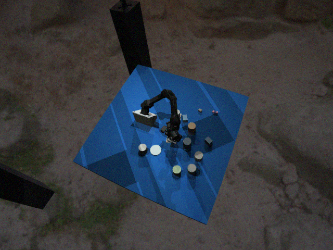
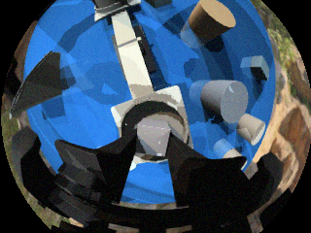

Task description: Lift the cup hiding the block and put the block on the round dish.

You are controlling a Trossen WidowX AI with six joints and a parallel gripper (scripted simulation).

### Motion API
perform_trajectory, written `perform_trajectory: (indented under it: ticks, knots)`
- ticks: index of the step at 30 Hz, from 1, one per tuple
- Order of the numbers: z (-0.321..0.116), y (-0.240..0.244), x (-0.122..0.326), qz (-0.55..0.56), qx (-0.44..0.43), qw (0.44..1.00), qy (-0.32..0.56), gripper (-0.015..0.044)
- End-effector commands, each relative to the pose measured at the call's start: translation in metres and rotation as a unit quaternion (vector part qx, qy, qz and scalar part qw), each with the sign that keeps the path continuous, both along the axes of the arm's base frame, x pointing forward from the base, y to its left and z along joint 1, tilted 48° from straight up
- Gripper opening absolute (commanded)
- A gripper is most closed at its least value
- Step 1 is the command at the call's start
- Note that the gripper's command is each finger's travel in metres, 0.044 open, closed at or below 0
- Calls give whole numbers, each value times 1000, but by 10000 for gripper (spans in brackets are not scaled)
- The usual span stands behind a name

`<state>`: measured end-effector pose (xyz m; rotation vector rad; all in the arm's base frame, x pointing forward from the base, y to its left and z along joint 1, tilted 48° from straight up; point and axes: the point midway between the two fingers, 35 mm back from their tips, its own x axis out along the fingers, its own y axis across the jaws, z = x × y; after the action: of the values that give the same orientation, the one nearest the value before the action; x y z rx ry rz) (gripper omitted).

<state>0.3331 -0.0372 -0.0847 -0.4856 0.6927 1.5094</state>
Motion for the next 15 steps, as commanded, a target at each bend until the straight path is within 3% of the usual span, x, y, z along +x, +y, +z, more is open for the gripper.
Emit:
perform_trajectory:
  ticks: [1, 5, 15]
  knots:
    - [0, 1, -1, -3, 2, 1000, 3, 108]
    - [4, -5, 1, -3, 1, 1000, 3, 3]
    - [41, -47, 7, -3, -1, 1000, 3, 0]
